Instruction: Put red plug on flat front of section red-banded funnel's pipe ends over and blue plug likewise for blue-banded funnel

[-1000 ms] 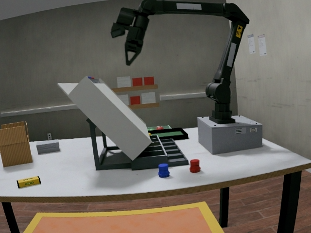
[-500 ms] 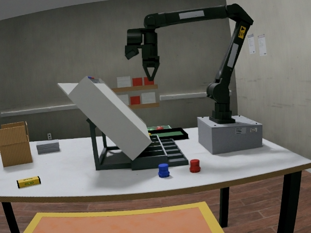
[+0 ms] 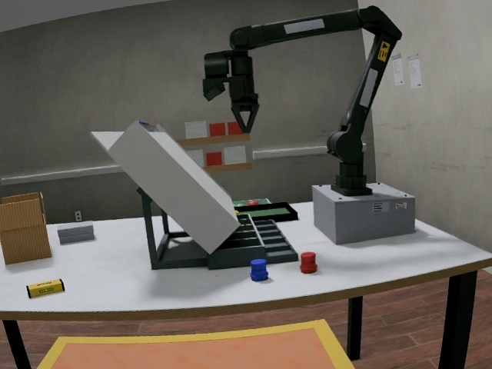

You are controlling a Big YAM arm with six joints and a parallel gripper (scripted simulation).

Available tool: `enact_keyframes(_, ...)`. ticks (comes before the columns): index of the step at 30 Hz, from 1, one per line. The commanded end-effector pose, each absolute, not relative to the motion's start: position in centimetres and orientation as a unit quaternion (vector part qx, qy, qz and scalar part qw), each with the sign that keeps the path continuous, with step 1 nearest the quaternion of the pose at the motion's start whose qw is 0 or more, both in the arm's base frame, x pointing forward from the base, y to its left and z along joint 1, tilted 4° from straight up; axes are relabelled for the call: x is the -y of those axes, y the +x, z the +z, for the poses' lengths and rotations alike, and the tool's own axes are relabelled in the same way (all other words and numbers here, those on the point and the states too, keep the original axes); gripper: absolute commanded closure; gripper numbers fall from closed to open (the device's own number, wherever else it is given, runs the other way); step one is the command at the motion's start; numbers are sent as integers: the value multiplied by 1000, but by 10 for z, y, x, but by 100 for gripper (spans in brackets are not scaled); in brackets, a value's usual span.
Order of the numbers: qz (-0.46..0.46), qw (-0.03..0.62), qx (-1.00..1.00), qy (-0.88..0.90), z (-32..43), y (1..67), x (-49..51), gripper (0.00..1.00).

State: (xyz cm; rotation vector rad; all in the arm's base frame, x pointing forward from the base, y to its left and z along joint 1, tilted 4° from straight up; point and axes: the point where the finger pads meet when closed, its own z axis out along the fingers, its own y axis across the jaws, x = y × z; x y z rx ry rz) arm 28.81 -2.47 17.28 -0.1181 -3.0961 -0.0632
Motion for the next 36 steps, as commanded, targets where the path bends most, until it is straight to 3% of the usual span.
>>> enact_keyframes(1, -20, 11, 999, -38, 178, 294, 23, 41)
enact_keyframes(32, -20, 16, 999, -38, 176, 291, 25, 41)
enact_keyframes(33, -20, 16, 999, -38, 176, 291, 25, 20)
enact_keyframes(36, -20, 16, 999, -38, 176, 291, 25, 20)
